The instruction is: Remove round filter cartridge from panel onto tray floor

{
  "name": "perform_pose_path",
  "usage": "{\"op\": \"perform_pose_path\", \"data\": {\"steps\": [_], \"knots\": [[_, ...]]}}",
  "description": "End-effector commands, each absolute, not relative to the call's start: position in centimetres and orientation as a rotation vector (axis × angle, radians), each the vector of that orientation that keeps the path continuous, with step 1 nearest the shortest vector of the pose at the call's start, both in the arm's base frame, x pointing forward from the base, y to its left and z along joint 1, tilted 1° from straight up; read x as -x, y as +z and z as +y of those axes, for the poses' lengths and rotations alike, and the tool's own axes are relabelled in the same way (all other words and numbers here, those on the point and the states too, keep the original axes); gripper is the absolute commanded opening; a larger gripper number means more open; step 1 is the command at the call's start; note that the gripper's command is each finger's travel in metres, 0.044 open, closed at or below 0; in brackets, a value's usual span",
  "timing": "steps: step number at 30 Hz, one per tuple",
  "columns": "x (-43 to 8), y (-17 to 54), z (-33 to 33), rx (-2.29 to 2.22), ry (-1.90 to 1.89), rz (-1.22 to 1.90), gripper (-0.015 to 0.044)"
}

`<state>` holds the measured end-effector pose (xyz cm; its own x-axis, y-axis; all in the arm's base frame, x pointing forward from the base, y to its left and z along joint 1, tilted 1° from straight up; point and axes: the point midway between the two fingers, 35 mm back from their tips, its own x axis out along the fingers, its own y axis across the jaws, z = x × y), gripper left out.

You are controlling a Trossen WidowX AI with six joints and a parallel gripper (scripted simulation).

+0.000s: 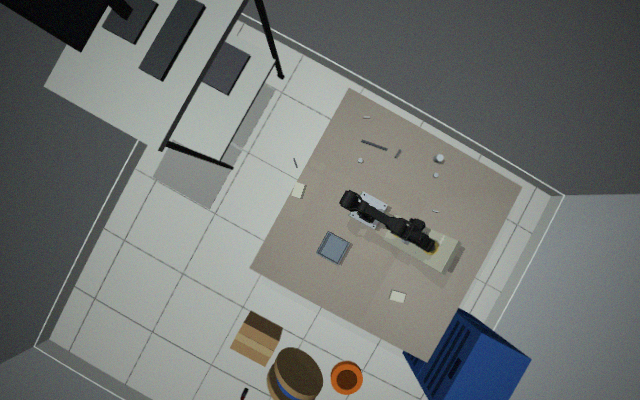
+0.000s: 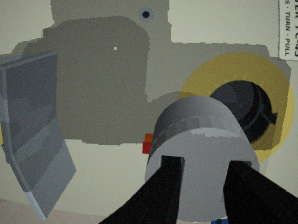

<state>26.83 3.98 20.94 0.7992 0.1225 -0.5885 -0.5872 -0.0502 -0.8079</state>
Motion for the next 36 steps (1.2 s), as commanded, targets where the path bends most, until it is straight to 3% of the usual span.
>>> {"op": "perform_pose_path", "data": {"steps": [1, 13, 17, 31, 36], "knots": [[-26.2, 20.1, 3.8, 1.519, 0.586, 0.38, 0.0], [-24.5, 16.6, 3.6, 1.518, 0.587, 0.382, 0.0], [-24.8, 17.0, 3.7, 1.521, 0.601, 0.391, 0.0095], [-24.5, 16.7, 3.6, 1.518, 0.587, 0.382, 0.0095], [-26.8, 21.1, 3.9, 1.519, 0.585, 0.38, 0.0095]]}}
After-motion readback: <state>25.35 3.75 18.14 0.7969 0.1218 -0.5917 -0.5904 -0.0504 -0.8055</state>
